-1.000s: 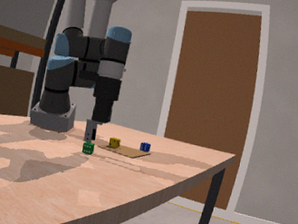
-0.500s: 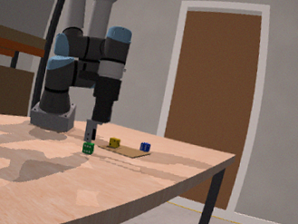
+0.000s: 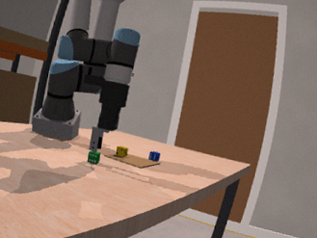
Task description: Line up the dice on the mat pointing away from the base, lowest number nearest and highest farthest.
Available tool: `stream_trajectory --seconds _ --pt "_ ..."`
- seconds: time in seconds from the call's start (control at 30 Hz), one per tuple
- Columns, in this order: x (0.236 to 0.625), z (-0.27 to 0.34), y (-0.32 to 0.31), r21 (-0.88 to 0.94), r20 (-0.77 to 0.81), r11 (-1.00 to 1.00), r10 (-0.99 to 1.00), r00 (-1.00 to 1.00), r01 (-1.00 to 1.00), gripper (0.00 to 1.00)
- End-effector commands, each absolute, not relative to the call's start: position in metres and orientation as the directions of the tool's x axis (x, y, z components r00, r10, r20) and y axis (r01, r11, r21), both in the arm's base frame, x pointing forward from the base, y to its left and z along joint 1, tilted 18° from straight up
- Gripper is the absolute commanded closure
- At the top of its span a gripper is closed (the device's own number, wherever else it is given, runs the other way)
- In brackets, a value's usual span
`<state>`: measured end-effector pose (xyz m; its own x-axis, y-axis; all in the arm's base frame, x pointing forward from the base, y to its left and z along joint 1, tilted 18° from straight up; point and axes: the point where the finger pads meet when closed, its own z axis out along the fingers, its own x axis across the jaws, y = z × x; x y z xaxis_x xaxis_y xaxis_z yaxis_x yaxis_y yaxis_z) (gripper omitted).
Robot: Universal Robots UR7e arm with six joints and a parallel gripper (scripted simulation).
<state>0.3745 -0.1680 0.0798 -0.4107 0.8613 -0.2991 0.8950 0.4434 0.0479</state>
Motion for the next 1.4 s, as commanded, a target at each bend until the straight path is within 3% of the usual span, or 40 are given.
stream_trajectory --seconds 0.0,1.37 --pt "0.375 0.080 -0.168 0.049 -0.300 0.444 0.861 -0.411 0.895 0.13" --pt "0.381 0.046 -0.177 0.049 -0.300 0.444 0.861 -0.411 0.895 0.13"
